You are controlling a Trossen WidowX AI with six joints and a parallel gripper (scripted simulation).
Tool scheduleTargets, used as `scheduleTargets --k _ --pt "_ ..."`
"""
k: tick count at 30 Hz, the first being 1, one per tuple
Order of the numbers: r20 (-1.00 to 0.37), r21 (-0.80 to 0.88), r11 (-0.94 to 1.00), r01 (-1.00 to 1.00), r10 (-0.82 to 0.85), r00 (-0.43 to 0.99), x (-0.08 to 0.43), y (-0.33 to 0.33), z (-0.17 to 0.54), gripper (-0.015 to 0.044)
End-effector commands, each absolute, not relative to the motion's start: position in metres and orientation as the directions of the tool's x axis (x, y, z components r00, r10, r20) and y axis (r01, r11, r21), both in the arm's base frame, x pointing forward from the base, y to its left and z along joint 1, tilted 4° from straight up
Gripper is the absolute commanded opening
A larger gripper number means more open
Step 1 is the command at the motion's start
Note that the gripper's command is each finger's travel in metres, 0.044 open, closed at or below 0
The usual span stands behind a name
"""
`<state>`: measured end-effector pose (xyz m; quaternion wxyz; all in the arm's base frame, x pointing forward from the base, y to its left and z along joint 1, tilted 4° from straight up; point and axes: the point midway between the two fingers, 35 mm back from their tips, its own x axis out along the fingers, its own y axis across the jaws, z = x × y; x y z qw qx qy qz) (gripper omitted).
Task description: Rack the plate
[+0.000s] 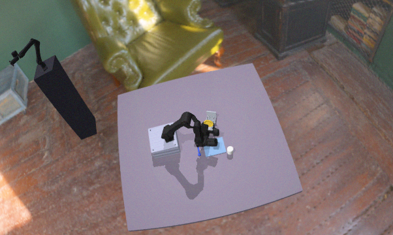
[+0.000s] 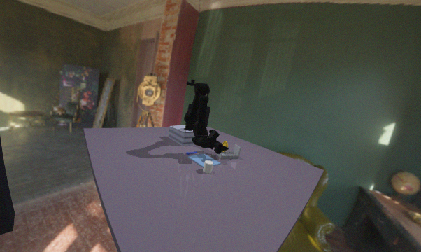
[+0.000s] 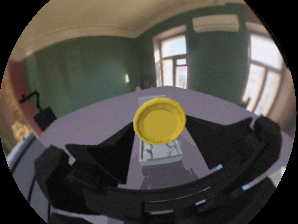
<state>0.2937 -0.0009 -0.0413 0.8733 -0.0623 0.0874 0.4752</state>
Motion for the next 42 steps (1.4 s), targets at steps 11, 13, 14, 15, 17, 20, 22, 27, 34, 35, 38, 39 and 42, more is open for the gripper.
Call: scheduleTargets --k 11,13,14,15,17,20,22,27,34,35,38,39,42 --pt "-0.211 -0.027 0.54 -0.841 0.819 0.533 0.295 0.005 -0.062 0.0" --pt "-0.211 -0.027 0.54 -0.841 0.819 0.533 0.295 0.005 -0.06 0.0" --pt "-0.211 -0.027 0.54 -0.841 0.82 0.532 0.295 0.005 -0.058 0.0" --pt "-0.211 -0.026 0.54 -0.841 0.82 0.532 0.295 0.005 -0.056 0.0" --pt "-0.211 -0.026 0.54 -0.841 0.82 0.532 0.295 0.005 -0.056 0.0" --pt "-0.211 -0.026 0.54 -0.841 0.82 0.532 0.295 0.005 -0.056 0.0" --pt "-0.211 -0.026 0.54 -0.841 0.82 0.532 0.295 0.005 -0.056 0.0" --pt "-0.211 -0.022 0.54 -0.842 0.82 0.532 0.294 0.006 -0.058 0.0079" --pt "-0.211 -0.022 0.54 -0.842 0.82 0.532 0.294 0.006 -0.058 0.0262" --pt "-0.211 -0.022 0.54 -0.842 0.82 0.532 0.294 0.006 -0.058 0.0289" --pt "-0.211 -0.022 0.54 -0.842 0.82 0.532 0.294 0.006 -0.058 0.0368" --pt "-0.211 -0.022 0.54 -0.842 0.82 0.532 0.294 0.006 -0.058 0.0394" --pt "-0.211 -0.022 0.54 -0.842 0.82 0.532 0.294 0.006 -0.058 0.04"
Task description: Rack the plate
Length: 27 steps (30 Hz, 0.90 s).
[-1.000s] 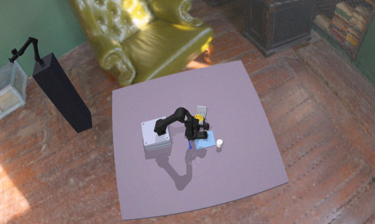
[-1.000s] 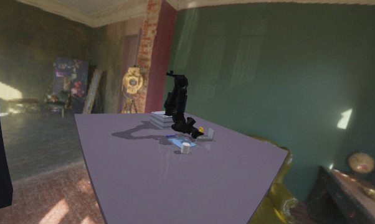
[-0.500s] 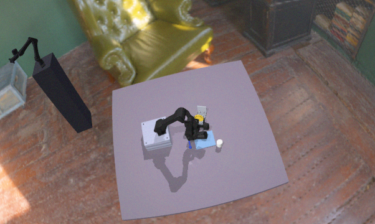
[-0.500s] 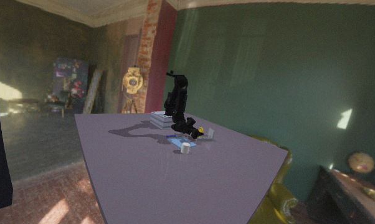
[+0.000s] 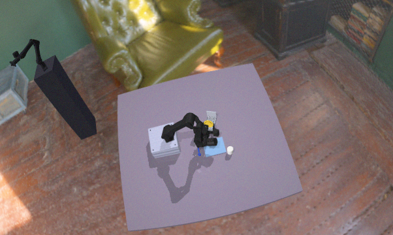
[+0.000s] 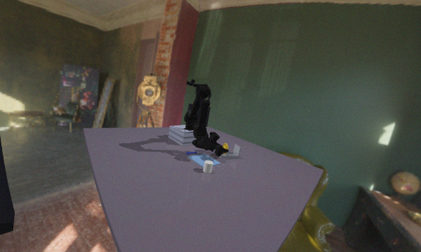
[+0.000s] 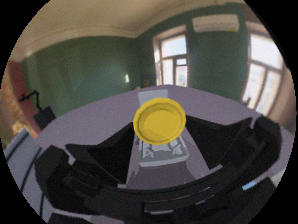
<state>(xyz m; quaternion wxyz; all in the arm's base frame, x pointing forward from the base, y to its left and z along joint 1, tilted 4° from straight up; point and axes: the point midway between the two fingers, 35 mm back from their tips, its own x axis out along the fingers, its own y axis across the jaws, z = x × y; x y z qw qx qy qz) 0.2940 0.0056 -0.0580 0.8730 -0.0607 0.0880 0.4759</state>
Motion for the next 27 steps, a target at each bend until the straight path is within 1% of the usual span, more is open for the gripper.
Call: scheduleTargets --k 1,8,19,27 --pt "-0.211 -0.022 0.54 -0.842 0.82 0.532 0.294 0.006 -0.058 0.04" --pt "-0.21 -0.021 0.54 -0.842 0.821 0.531 0.296 0.005 -0.052 0.04" --pt "-0.193 -0.004 0.537 -0.844 0.827 0.527 0.306 0.008 0.052 0.04" --pt "-0.196 0.001 0.538 -0.843 0.827 0.527 0.307 0.008 0.058 0.04"
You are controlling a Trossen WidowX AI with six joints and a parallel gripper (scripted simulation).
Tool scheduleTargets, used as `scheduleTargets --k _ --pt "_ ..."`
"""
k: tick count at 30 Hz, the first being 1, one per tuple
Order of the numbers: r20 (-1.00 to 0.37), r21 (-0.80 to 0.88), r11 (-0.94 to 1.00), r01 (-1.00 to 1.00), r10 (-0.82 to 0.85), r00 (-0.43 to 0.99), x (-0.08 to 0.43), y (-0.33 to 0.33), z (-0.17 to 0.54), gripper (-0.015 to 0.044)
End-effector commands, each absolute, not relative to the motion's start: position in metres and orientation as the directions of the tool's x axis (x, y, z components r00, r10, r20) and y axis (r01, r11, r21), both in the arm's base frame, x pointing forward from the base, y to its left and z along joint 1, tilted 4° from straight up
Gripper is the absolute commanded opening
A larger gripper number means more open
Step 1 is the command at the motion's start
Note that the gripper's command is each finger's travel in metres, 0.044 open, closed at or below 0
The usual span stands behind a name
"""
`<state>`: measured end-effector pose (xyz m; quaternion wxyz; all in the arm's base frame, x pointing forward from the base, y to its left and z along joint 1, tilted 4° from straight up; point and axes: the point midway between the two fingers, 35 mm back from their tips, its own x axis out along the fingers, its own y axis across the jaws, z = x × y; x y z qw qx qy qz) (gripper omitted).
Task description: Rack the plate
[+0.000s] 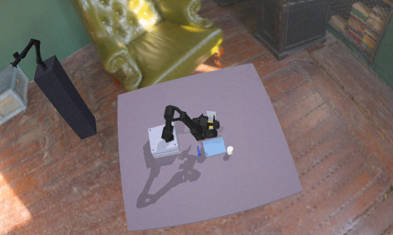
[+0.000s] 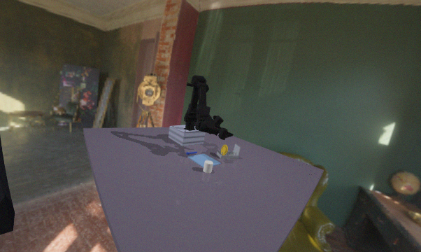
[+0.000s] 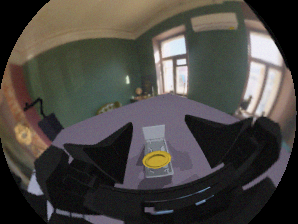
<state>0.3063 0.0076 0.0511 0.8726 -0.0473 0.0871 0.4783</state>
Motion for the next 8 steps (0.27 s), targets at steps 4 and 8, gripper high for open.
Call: scheduleTargets --k 4,8 --pt "-0.271 0.076 0.569 -0.819 0.802 0.532 0.313 0.005 0.056 0.04" --pt "-0.362 0.157 0.61 -0.776 0.767 0.53 0.318 0.001 0.054 0.04"
